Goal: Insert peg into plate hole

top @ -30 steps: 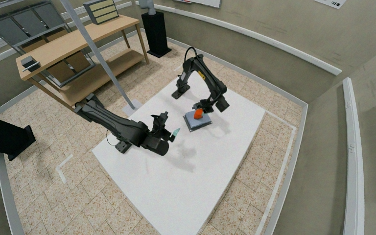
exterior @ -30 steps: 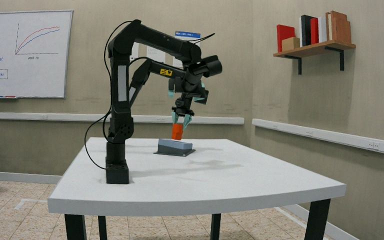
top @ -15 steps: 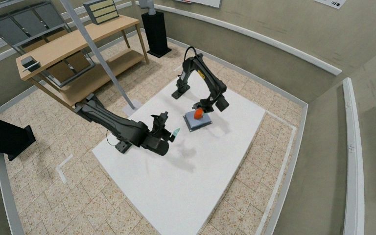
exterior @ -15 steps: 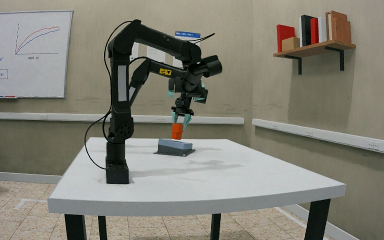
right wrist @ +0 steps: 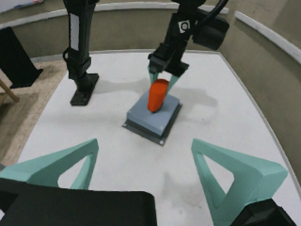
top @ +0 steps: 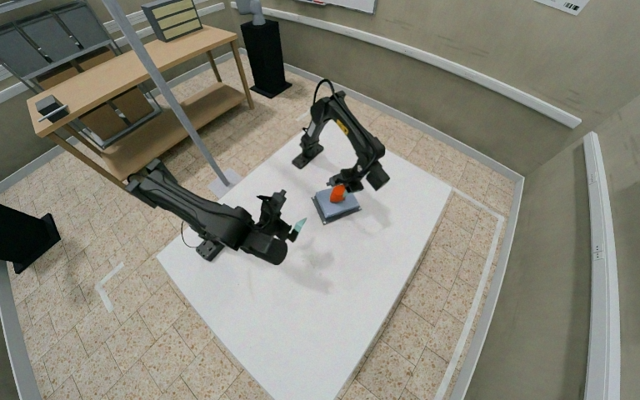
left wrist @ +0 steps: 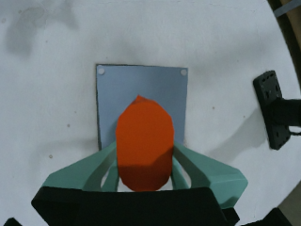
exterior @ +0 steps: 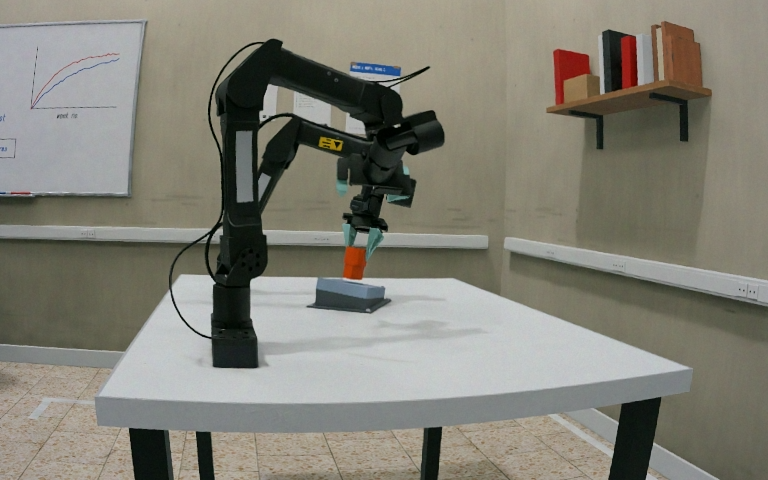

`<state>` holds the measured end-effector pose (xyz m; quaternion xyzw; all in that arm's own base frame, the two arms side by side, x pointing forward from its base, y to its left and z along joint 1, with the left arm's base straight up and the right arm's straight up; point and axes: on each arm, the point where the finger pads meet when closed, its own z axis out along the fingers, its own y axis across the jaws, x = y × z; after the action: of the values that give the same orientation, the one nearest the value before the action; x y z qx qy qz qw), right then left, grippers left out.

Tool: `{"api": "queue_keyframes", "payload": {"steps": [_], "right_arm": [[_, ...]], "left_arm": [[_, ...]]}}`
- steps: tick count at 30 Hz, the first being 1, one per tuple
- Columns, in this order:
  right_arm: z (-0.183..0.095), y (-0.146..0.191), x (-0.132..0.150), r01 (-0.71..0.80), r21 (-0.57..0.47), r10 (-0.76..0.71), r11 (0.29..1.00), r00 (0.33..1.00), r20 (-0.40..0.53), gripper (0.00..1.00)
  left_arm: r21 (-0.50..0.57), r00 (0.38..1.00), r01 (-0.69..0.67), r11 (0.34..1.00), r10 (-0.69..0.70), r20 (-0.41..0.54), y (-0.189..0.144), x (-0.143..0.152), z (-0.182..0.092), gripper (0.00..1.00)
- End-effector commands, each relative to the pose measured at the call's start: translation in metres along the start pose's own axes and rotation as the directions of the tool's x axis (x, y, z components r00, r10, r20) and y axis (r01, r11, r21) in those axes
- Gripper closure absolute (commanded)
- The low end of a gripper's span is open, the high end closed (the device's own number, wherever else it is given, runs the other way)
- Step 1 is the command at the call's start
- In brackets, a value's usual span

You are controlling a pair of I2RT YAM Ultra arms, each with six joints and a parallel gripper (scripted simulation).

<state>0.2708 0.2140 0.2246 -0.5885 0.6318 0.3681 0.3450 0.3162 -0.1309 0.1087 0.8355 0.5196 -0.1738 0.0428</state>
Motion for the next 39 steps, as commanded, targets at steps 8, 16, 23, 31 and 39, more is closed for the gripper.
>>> {"api": "queue_keyframes", "payload": {"steps": [8,16,23,31,39], "right_arm": [[-0.005,0.003,-0.016,0.024,-0.012,-0.024,1.0,0.999,0.034,0.0],[-0.005,0.003,-0.016,0.024,-0.012,-0.024,1.0,0.999,0.034,0.0],[-0.005,0.003,-0.016,0.024,-0.012,-0.024,1.0,0.999,0.034,0.0],[-0.005,0.003,-0.016,0.024,-0.012,-0.024,1.0,0.999,0.034,0.0],[-0.005,0.003,-0.016,0.024,-0.012,-0.024,1.0,0.999,0.034,0.0]], "left_arm": [[-0.044,1.0,-0.012,0.999,0.013,0.022,0.0,-0.007,-0.017,0.6],[-0.037,0.999,-0.017,0.999,0.018,0.027,0.003,-0.007,-0.015,0.6],[-0.022,0.999,-0.016,1.0,0.016,0.033,0.003,-0.006,-0.011,0.6],[-0.015,1.0,-0.002,1.0,0.002,0.005,0.004,0.004,-0.002,0.6],[-0.014,1.0,-0.006,1.0,0.006,0.019,0.003,0.004,0.002,0.6]]}}
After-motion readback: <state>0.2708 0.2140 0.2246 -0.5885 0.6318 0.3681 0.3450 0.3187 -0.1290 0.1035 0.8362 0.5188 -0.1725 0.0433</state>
